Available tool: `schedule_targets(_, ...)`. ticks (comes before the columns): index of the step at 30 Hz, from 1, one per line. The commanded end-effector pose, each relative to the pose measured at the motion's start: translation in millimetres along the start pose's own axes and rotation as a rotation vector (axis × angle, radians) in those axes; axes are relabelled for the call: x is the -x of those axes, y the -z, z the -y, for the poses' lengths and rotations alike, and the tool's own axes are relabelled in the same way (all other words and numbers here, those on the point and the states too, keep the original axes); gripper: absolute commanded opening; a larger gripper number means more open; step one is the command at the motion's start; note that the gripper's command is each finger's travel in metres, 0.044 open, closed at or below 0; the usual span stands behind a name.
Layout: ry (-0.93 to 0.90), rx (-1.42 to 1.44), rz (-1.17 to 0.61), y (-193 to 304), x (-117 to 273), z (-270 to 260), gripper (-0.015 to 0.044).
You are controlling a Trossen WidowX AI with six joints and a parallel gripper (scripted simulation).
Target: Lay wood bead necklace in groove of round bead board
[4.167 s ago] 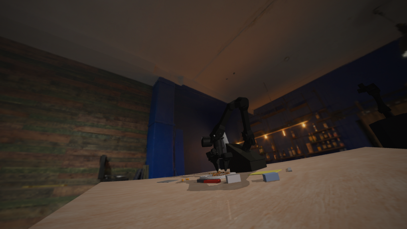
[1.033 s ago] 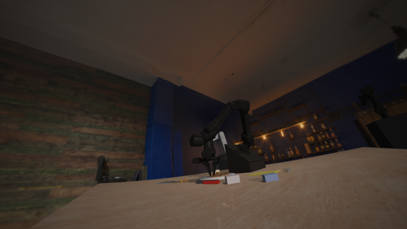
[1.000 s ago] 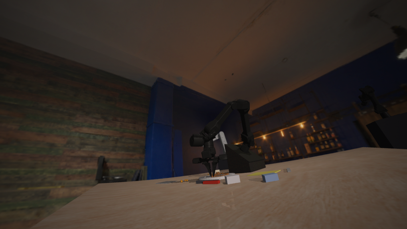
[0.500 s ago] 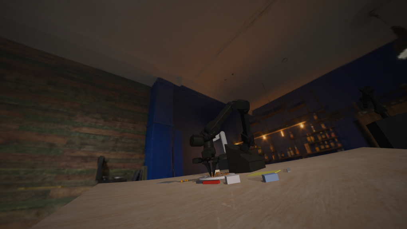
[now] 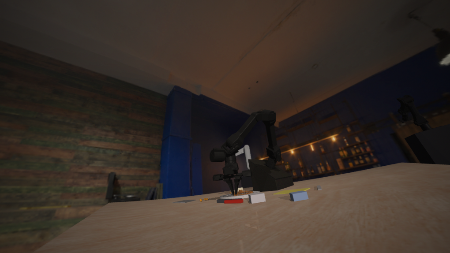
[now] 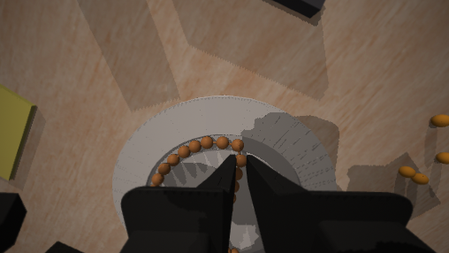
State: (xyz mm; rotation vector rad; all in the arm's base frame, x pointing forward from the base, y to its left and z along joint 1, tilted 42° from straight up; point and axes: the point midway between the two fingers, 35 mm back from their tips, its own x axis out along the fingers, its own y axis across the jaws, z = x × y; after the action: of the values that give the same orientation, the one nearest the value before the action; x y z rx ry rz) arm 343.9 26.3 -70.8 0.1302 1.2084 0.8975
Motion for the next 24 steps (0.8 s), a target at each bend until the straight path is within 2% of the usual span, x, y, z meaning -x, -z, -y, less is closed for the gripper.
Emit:
schedule_targets(1, -0.004, -0.003, -0.001, 0.2, 4.0, -0.9, 0.0)
schedule_targets(24, -0.005, -0.004, 0.0, -9.2, -2.4, 9.4, 0.0)
